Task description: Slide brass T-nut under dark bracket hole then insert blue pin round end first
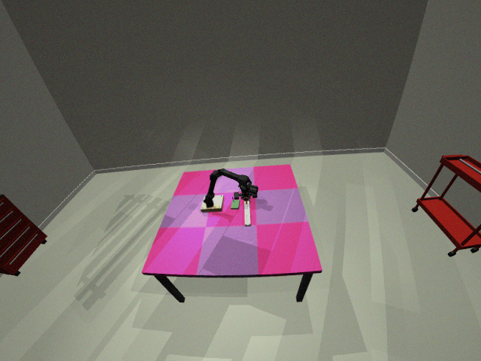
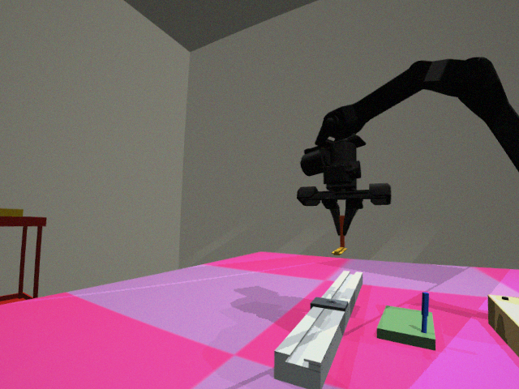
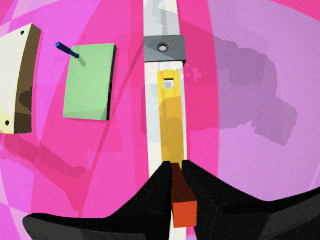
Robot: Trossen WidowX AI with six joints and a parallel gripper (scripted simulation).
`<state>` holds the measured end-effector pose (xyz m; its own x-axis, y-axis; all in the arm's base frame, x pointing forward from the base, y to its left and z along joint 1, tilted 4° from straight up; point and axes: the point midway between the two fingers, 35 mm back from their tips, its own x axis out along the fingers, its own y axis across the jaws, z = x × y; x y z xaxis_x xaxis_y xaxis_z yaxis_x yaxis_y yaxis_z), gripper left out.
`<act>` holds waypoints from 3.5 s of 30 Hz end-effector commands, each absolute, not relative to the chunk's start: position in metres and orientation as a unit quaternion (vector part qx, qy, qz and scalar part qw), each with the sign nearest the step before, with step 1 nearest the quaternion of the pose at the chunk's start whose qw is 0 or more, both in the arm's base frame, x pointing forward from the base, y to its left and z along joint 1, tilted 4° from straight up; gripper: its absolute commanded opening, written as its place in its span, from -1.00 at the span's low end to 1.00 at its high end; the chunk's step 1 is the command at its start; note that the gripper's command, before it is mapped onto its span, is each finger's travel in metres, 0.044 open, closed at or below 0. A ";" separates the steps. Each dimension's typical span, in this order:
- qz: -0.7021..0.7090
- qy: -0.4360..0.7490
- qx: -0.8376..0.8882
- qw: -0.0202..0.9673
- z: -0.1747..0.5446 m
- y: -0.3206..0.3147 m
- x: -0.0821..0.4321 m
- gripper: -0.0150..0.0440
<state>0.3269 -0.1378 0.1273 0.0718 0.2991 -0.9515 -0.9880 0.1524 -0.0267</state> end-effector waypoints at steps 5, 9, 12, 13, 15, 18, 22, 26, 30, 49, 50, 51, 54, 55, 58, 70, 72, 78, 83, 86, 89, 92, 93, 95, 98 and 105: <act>0.514 0.437 -0.390 0.627 0.127 -0.139 0.329 -1.00; 0.511 0.433 -0.393 0.630 0.126 -0.139 0.329 -1.00; 0.508 0.431 -0.395 0.633 0.126 -0.140 0.328 -1.00; 0.507 0.430 -0.396 0.634 0.126 -0.140 0.328 -1.00; 0.505 0.428 -0.397 0.635 0.126 -0.140 0.328 -1.00; 0.503 0.425 -0.399 0.638 0.125 -0.140 0.328 -1.00; 0.499 0.423 -0.401 0.641 0.125 -0.140 0.328 -1.00; 0.495 0.421 -0.403 0.645 0.125 -0.140 0.328 -1.00; 0.490 0.418 -0.405 0.649 0.124 -0.140 0.327 -1.00; 0.473 0.403 -0.416 0.664 0.122 -0.141 0.326 -1.00; 0.472 0.402 -0.417 0.665 0.122 -0.141 0.326 -1.00; 0.471 0.401 -0.418 0.665 0.122 -0.141 0.325 -1.00; 0.468 0.398 -0.420 0.667 0.122 -0.141 0.325 -1.00; 0.468 0.397 -0.421 0.668 0.122 -0.141 0.325 -1.00; 0.465 0.395 -0.423 0.670 0.121 -0.141 0.325 -1.00; 0.454 0.383 -0.433 0.678 0.120 -0.142 0.323 -1.00; 0.453 0.381 -0.435 0.679 0.120 -0.142 0.323 -1.00; 0.447 0.375 -0.439 0.683 0.120 -0.142 0.322 -1.00; 0.443 0.371 -0.444 0.685 0.119 -0.142 0.322 -1.00; 0.440 0.368 -0.446 0.687 0.119 -0.142 0.321 -1.00; 0.437 0.365 -0.448 0.689 0.119 -0.142 0.321 -1.00; 0.435 0.362 -0.451 0.690 0.118 -0.142 0.320 -1.00; 0.434 0.361 -0.452 0.691 0.118 -0.142 0.320 -1.00; 0.432 0.359 -0.453 0.692 0.118 -0.142 0.320 -1.00; 0.429 0.356 -0.456 0.694 0.118 -0.142 0.319 -1.00; 0.423 0.349 -0.462 0.697 0.117 -0.142 0.318 -1.00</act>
